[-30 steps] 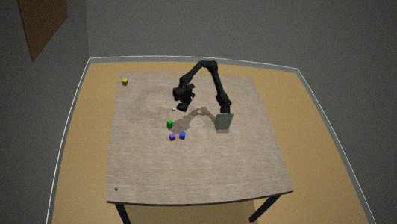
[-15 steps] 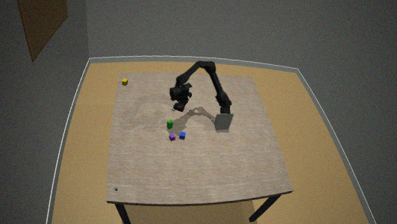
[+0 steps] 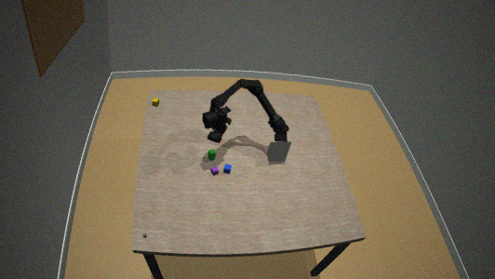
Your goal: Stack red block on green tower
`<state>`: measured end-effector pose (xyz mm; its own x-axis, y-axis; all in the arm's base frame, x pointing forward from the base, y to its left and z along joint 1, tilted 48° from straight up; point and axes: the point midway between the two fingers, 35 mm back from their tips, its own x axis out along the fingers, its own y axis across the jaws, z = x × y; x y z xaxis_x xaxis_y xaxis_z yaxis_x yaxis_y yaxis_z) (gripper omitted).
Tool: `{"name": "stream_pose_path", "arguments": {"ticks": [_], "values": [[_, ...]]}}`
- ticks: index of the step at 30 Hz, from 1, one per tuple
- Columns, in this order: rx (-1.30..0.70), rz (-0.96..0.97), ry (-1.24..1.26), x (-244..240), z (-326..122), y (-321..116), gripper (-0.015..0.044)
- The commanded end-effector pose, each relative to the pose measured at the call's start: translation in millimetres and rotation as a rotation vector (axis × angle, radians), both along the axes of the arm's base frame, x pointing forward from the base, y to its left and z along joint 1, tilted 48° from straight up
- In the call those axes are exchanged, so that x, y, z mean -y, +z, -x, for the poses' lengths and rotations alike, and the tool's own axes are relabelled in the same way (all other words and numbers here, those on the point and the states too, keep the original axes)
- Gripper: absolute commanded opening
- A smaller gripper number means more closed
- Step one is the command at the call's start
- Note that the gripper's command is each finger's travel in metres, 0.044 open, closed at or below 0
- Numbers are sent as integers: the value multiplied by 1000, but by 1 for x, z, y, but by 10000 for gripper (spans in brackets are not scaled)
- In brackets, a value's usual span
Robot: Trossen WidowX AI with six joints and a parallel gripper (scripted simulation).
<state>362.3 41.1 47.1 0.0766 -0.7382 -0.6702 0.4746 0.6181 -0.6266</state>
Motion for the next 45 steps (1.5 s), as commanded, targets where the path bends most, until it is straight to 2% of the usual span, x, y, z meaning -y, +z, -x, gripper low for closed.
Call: {"name": "stream_pose_path", "arguments": {"ticks": [1, 11, 28, 45], "values": [[-4, -4, -5, -5, -9, -7, 0], [-2, -5, -5, -15, -30, -21, 0], [-1, -2, -5, 29, -35, -58, 0], [-1, -2, -5, 30, -35, -59, 0]]}}
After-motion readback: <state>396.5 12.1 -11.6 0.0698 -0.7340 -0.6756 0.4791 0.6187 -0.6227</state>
